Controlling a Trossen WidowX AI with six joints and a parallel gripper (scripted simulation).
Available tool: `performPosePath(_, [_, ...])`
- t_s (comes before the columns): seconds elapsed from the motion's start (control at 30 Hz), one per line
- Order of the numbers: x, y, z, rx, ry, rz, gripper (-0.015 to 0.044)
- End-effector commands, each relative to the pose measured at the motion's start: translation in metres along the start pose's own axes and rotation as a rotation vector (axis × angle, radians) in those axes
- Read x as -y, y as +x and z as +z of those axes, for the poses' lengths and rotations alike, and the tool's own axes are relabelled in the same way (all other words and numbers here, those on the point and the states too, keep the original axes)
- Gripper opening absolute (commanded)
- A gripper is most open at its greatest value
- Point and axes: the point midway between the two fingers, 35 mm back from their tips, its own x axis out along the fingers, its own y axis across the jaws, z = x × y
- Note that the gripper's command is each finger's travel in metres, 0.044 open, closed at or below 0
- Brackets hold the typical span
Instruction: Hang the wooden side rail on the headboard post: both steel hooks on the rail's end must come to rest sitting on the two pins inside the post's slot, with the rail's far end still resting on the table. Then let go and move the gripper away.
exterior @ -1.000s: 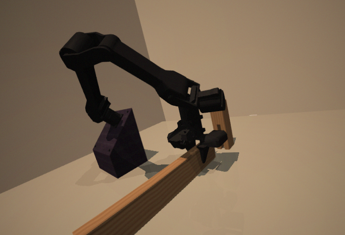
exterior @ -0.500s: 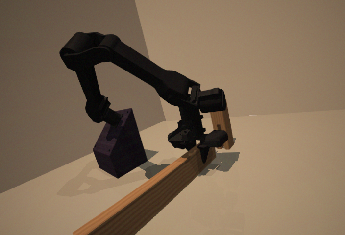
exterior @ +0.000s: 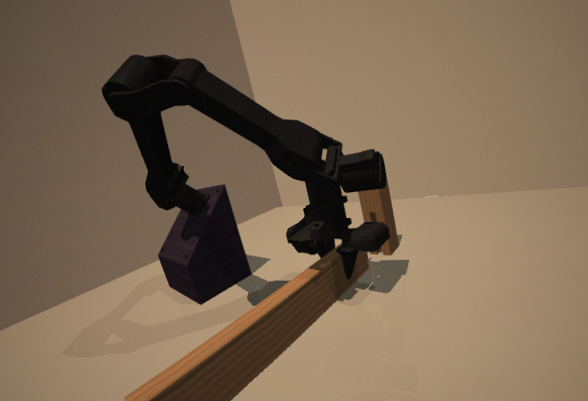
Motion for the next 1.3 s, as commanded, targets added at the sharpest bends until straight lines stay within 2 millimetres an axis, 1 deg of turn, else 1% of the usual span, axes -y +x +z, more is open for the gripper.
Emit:
performPosePath(0.0, [-0.0108, -0.0003, 0.0017, 0.000, 0.011, 0.022, 0.0000])
performPosePath(1.27, [-0.0157, -0.0005, 0.0016, 0.000, 0.011, 0.022, 0.0000])
